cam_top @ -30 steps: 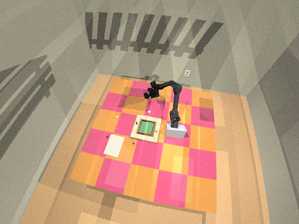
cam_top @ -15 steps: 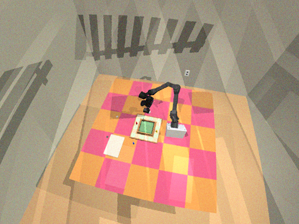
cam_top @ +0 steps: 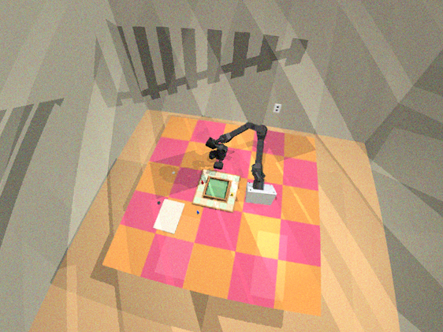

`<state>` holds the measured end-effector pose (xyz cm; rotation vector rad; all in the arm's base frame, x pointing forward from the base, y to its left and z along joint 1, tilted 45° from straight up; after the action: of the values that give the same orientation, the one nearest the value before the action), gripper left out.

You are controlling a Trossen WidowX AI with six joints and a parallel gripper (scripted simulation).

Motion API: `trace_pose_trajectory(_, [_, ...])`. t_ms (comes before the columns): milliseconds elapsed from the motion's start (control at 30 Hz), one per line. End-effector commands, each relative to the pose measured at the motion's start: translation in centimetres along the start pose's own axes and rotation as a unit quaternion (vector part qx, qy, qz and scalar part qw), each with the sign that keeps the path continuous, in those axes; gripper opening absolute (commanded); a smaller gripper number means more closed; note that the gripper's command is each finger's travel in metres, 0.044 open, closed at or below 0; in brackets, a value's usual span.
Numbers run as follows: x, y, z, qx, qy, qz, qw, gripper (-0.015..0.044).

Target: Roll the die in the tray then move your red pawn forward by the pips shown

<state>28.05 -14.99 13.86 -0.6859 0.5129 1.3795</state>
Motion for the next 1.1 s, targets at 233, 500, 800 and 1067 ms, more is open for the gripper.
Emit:
trace_pose_trajectory(233, [0.1,0.0,-1.6,0.0,0.0,0.003,1.0,0.0275])
trace_pose_trajectory(500, [0.1,0.1,-2.9,0.0,0.001,0.004,1.0,0.0275])
trace_pose_trajectory(800, [0.1,0.1,-3.4,0.0,0.001,0.004,1.0,0.017])
trace_pose_trajectory(1067, [0.1,0.1,-3.4,0.0,0.001,0.004,1.0,0.0078])
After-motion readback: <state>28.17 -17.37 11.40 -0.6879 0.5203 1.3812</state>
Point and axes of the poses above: the point midway between the two fingers, 35 mm back from their tips, its own z axis back along the fingers, its own x axis across the jaws, y = z × x, the point moved 3 cm from there along z, back along the fingers, and after that the axes turned 4 degrees about -z, right-handed, at the moved point
